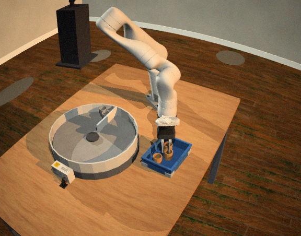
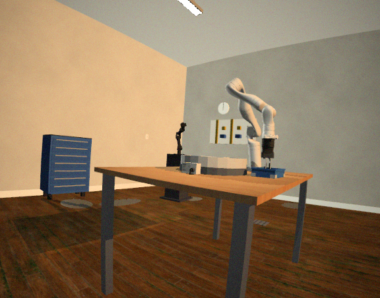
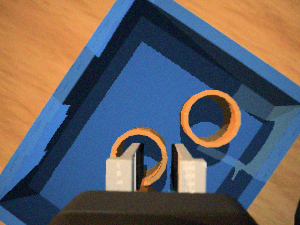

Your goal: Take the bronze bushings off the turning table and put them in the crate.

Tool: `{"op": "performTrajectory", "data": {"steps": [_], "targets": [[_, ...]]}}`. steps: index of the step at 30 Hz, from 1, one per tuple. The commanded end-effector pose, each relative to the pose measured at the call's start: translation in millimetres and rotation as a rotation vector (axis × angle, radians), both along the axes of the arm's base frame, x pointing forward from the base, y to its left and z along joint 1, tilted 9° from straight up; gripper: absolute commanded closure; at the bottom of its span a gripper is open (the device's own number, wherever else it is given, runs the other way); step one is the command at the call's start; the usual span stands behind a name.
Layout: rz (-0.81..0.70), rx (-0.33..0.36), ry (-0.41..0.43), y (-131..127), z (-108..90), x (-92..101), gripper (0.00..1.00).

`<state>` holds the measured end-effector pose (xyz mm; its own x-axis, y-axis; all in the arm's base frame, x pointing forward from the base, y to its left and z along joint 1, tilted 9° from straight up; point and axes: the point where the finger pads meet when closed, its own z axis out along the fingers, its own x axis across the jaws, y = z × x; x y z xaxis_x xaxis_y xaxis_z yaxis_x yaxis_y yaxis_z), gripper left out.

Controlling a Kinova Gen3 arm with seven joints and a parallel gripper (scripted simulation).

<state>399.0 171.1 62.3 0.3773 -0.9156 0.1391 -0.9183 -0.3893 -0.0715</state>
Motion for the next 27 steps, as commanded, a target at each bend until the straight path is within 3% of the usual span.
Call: {"op": "performTrajectory", "data": {"steps": [1, 24, 27], "targets": [[0.0, 0.0, -0.003, 0.0, 1.1, 0.7, 0.53], [0.0, 0.0, -0.003, 0.9, 6.6, -0.1, 0.53], [0.0, 0.0, -0.003, 4.4, 40.7, -4.4, 0.53]]}}
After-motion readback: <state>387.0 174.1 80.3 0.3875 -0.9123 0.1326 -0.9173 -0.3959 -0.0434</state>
